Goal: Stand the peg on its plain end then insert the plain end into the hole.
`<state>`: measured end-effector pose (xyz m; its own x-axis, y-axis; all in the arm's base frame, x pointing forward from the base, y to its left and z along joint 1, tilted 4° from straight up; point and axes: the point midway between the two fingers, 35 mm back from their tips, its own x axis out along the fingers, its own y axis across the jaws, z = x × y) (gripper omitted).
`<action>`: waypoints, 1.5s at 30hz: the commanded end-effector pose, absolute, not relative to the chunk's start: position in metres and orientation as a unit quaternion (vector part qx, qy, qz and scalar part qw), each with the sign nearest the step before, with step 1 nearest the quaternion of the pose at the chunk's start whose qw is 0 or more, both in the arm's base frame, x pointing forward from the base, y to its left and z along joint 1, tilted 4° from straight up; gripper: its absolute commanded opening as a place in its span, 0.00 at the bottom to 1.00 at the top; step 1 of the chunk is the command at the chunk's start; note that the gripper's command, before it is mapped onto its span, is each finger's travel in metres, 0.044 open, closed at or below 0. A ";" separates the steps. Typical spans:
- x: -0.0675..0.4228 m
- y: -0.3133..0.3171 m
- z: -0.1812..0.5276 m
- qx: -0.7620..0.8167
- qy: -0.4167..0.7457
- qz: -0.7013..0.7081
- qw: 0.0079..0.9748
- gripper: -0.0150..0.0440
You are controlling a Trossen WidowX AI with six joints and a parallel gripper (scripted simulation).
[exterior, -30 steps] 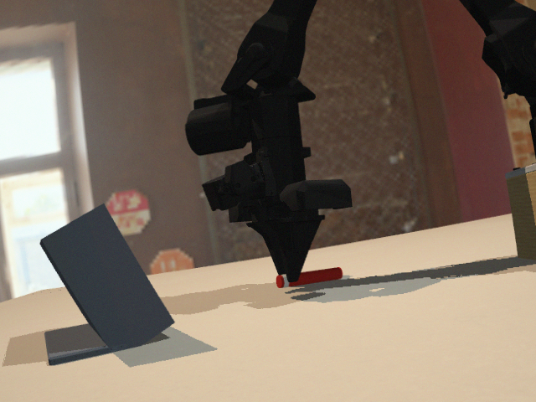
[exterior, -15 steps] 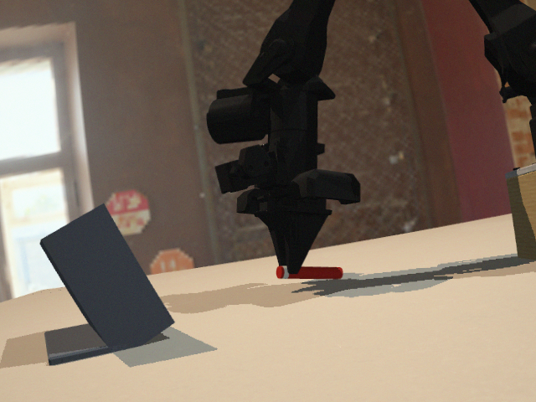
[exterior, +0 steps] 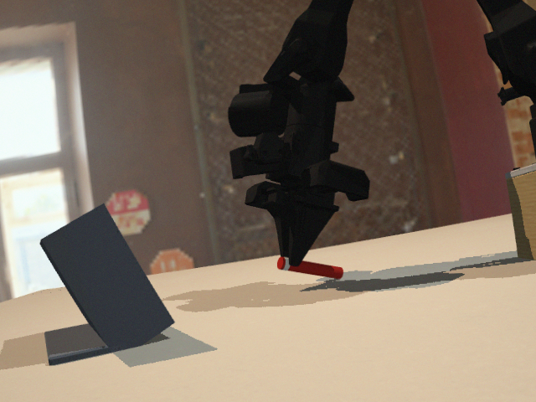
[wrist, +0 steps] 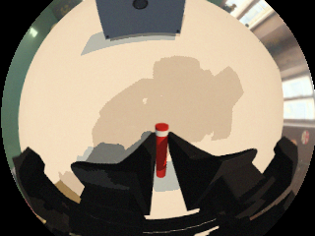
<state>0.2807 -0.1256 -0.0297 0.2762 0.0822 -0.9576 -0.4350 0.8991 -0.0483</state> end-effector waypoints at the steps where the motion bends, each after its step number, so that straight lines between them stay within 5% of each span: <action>1: 0.279 -0.126 -0.027 -0.152 0.560 0.169 0.797 0.34; 45: 0.255 -0.137 -0.012 -0.117 0.401 0.195 0.888 0.34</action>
<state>0.2578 -0.1368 -0.0124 0.5810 0.2380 -0.7784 -0.4355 0.8988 -0.0502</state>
